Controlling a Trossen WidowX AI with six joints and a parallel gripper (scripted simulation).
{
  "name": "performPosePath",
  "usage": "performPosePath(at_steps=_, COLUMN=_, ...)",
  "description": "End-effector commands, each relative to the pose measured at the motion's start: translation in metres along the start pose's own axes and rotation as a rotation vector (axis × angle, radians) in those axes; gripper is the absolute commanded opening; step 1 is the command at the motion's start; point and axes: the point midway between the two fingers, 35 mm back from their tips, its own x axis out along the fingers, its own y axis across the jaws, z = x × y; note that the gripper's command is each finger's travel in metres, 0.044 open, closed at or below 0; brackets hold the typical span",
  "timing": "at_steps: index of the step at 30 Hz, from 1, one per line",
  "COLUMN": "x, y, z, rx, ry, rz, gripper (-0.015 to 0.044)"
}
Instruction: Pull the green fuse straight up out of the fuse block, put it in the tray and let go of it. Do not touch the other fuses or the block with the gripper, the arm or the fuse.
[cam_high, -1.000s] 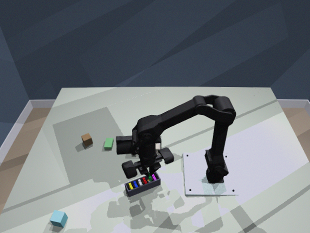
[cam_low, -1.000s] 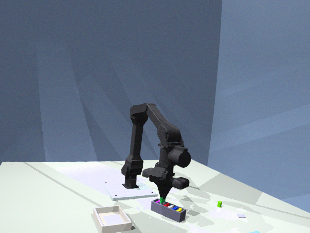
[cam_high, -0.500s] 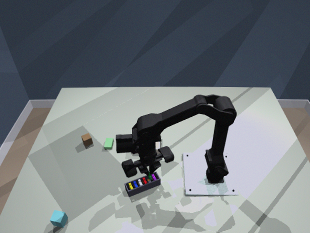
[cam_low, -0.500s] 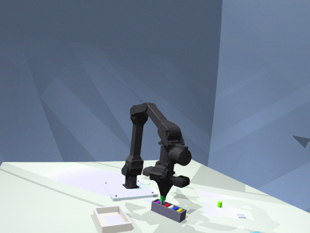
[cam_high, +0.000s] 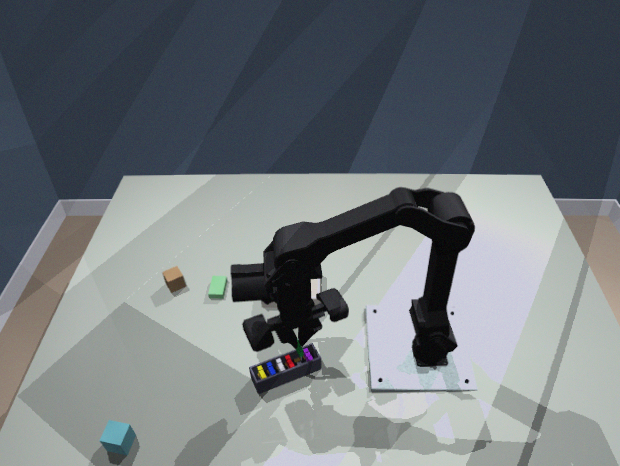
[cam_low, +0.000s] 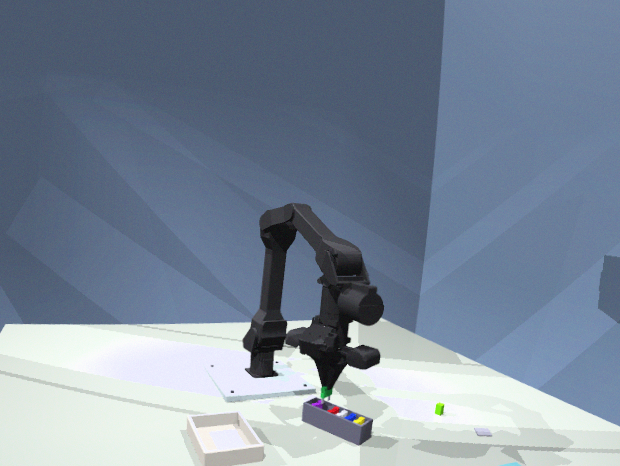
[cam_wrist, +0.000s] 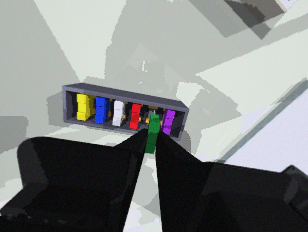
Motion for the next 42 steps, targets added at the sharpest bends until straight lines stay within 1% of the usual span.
performPosePath(at_steps=1, x=-0.006, y=0.0, z=-0.001, rx=0.002, ry=0.005, rz=0.002, gripper=0.0)
performPosePath(at_steps=11, x=-0.017, y=0.0, z=0.003, rx=0.002, ry=0.005, rz=0.002, gripper=0.0)
performPosePath(at_steps=27, x=-0.021, y=-0.011, z=0.091, rx=0.002, ry=-0.003, rz=0.003, gripper=0.0)
performPosePath(at_steps=42, x=-0.02, y=-0.05, z=0.174, rx=0.002, ry=-0.009, rz=-0.001, gripper=0.0)
